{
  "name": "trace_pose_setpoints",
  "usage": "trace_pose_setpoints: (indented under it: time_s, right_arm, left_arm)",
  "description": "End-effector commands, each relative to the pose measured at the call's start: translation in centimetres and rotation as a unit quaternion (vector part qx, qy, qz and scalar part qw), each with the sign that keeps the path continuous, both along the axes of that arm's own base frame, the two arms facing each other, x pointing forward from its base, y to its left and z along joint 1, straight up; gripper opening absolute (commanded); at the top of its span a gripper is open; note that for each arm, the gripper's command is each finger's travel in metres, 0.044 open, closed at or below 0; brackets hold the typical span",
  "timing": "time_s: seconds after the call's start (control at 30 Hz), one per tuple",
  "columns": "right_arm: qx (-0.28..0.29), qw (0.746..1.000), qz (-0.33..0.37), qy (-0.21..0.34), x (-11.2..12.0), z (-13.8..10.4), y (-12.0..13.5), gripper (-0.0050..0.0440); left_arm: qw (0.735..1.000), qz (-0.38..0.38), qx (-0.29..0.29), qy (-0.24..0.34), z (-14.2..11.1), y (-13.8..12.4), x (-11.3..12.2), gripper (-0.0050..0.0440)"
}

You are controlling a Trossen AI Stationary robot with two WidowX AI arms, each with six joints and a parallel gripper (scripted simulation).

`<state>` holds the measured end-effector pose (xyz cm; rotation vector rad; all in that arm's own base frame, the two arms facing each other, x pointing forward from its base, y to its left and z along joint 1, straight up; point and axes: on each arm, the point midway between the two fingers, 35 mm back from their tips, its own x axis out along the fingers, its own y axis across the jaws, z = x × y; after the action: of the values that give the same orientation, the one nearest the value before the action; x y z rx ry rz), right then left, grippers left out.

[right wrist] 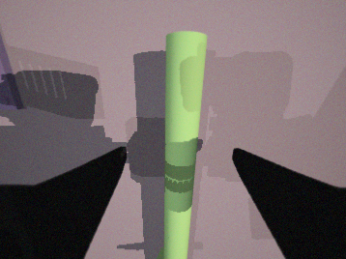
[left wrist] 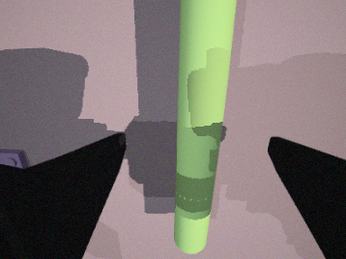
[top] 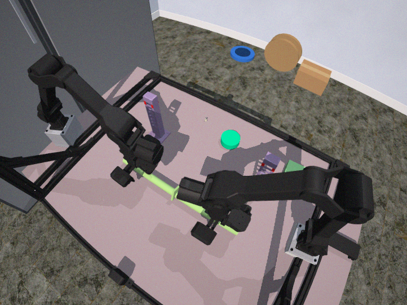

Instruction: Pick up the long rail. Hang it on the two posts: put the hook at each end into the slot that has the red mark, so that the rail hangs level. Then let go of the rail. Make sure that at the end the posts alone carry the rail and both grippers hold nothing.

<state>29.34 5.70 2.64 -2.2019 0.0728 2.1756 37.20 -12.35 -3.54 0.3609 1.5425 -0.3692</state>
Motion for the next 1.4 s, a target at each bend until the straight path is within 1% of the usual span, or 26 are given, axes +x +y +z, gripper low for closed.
trace_pose_setpoints:
  time_s: [0.0, 0.1, 0.17, 1.37]
  right_arm:
    - [0.0, 1.0, 0.0, 0.0, 0.0, 0.9, 0.0, 0.044]
    - [0.0, 1.0, 0.0, 0.0, -0.2, 2.7, 0.0, 0.044]
    - [0.0, 1.0, 0.0, 0.0, -0.2, 3.1, 0.0, 0.044]
    - [0.0, 1.0, 0.0, 0.0, -0.2, 3.1, 0.0, 0.044]
  left_arm:
    - [1.0, 0.0, 0.0, 0.0, 0.9, 0.0, 0.0, 0.044]
    - [1.0, 0.0, 0.0, 0.0, 2.7, 0.0, -0.1, 0.044]
    - [1.0, 0.0, 0.0, 0.0, 3.1, 0.0, -0.1, 0.044]
    - [1.0, 0.0, 0.0, 0.0, 3.1, 0.0, -0.1, 0.044]
